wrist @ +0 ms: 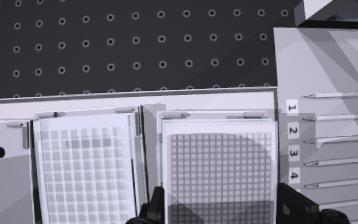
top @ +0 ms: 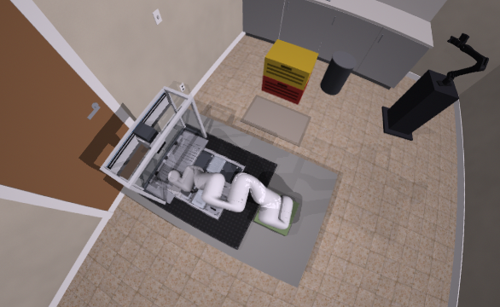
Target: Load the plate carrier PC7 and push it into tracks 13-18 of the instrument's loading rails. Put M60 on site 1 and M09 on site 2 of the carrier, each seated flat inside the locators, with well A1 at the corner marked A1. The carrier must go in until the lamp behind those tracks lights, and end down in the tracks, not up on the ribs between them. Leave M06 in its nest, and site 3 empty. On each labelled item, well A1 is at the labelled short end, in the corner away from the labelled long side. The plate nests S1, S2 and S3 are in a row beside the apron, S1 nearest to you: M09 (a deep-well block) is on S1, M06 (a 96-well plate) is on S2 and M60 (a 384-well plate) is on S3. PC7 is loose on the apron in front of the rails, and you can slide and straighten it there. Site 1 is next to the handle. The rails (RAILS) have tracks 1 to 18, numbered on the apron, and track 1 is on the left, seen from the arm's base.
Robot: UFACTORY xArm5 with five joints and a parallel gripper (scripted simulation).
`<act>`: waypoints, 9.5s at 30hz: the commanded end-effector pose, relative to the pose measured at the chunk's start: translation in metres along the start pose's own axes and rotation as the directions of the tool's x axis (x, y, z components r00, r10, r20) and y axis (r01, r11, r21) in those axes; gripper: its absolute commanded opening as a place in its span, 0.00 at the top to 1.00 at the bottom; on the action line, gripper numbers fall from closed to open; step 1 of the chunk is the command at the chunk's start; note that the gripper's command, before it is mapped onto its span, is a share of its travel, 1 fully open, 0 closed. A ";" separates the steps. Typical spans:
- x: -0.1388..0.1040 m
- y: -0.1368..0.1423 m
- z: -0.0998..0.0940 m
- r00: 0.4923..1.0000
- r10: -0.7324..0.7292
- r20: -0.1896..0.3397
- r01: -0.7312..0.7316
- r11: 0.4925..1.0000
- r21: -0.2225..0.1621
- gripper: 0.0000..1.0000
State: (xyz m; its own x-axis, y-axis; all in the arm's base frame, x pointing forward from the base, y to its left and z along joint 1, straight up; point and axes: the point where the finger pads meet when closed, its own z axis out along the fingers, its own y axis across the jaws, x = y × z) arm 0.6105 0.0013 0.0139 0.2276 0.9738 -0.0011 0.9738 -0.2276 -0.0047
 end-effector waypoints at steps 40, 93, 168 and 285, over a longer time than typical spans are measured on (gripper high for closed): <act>0.000 0.002 -0.064 1.000 0.000 -0.005 0.000 1.000 -0.005 1.00; -0.087 -0.066 -0.092 0.999 -0.037 -0.004 0.037 0.999 -0.004 1.00; -0.243 -0.185 -0.079 0.999 -0.037 -0.003 0.037 0.999 -0.004 1.00; -0.243 -0.185 0.017 0.999 -0.037 -0.003 0.037 0.999 -0.003 0.00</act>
State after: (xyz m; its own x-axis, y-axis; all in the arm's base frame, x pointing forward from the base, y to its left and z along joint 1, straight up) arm 0.3740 -0.1925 -0.0032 0.1919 0.9814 0.0014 0.9814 -0.1918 -0.0050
